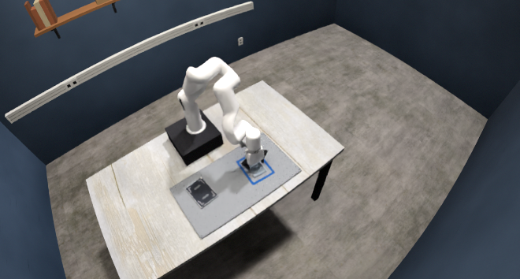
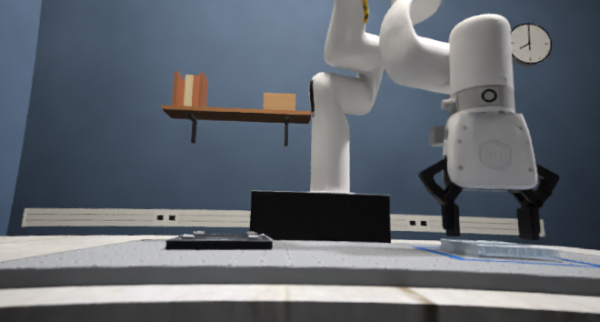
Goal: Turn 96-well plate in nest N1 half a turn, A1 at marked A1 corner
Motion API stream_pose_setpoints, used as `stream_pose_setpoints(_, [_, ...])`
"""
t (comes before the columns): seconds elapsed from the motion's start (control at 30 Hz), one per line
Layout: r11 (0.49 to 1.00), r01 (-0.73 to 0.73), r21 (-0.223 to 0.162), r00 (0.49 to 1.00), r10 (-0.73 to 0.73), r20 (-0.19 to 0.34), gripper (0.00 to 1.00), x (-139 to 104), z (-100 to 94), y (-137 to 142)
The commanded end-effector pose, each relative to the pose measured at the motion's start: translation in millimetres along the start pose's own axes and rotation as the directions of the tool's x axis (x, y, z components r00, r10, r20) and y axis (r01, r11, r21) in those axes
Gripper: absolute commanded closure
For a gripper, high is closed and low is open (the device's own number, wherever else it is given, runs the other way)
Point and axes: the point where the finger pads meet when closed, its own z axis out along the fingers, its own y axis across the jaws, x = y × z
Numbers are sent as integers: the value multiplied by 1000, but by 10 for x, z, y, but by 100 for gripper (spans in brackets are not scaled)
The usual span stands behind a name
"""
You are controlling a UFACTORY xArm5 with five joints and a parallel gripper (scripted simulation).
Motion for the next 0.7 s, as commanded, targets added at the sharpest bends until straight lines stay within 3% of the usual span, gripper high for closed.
stream_pose_setpoints(0.0, [1000,0,-6,1000,0,1,0,-12,11,6])
stream_pose_setpoints(0.67, [1000,0,-6,1000,0,1,0,-12,111,6])
